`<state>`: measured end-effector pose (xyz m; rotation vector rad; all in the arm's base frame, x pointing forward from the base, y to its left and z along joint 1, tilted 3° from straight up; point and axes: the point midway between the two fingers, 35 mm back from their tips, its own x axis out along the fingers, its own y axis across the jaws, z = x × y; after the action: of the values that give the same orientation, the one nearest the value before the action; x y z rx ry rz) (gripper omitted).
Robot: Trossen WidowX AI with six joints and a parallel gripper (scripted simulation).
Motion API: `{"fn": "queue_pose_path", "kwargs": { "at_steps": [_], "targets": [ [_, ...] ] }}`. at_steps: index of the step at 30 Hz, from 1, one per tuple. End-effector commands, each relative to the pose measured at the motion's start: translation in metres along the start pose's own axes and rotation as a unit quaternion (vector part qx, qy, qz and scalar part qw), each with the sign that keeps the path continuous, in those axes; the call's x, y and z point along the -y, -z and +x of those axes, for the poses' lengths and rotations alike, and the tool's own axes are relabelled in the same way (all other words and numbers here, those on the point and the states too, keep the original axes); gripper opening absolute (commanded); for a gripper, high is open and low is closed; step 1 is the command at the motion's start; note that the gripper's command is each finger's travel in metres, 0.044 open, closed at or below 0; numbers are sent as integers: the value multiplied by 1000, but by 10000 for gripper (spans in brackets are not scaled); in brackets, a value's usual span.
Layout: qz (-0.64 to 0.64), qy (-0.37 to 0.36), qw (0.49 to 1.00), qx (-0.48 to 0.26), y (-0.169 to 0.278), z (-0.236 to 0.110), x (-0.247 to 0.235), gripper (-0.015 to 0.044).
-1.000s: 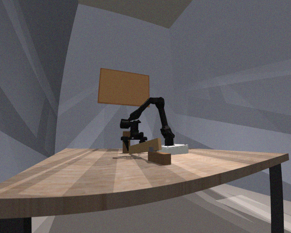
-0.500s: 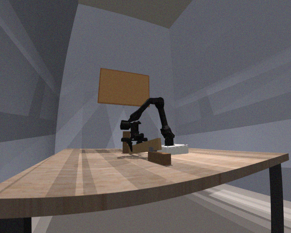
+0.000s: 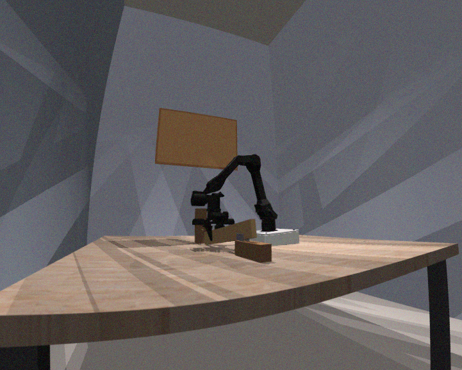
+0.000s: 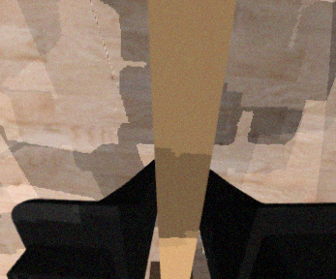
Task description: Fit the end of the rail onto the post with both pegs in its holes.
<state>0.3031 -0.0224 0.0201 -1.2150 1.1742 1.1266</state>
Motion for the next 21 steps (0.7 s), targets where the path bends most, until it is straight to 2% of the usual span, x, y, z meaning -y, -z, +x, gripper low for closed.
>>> {"fn": "queue_pose_path", "kwargs": {
  "at_steps": [1, 21],
  "targets": [
    [-1, -1, 1000, -1, 0, 1, -1, 0],
    [-1, -1, 1000, -1, 0, -7, 0, 0]
  ]
}}
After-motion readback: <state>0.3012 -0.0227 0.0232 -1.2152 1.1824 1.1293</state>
